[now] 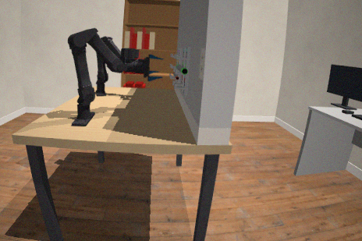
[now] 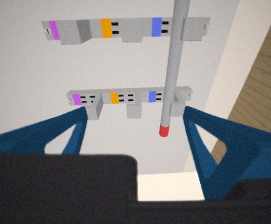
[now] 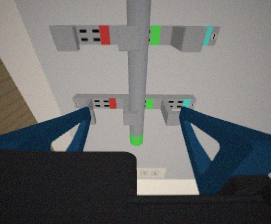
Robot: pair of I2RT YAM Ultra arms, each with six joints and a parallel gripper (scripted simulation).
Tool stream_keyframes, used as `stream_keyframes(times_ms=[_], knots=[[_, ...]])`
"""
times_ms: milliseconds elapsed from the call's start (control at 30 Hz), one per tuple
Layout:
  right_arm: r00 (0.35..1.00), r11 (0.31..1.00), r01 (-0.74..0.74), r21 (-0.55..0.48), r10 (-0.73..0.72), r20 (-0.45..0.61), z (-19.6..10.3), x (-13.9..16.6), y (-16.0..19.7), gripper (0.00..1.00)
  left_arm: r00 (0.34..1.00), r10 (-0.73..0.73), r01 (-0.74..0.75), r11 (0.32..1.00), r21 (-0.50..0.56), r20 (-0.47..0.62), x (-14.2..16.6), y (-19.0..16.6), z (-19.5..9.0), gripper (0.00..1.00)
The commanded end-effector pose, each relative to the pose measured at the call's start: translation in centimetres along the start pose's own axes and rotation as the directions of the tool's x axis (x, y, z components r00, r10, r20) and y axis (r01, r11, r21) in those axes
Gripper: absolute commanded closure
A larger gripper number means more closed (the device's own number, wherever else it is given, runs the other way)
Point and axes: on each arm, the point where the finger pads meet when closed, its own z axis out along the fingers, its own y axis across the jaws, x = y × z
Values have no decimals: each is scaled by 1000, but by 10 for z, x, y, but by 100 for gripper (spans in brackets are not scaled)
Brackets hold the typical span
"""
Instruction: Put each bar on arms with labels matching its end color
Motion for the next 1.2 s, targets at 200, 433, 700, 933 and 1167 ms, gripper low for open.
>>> stream_keyframes(times_ms=[200, 433, 700, 933, 1167], knots=[[1000, 1000, -14, 11, 14, 1, -10, 1, -8, 0, 1000, -14, 14, 999, -42, -2, -2, 15, 1, 0], [1000, 1000, -14, 11, 14, 1, -12, 1, -8, 0, 1000, -14, 14, 999, -42, -2, -2, 15, 1, 0], [1000, 1000, -14, 11, 14, 1, -17, 1, -8, 0, 1000, -14, 14, 999, -42, -2, -2, 15, 1, 0], [1000, 1000, -14, 11, 14, 1, -19, 1, -8, 0, 1000, -14, 14, 999, -42, -2, -2, 15, 1, 0], [1000, 1000, -14, 12, 14, 1, -19, 1, -8, 0, 1000, -14, 14, 999, -42, -2, 8, 8, 5, 0]])
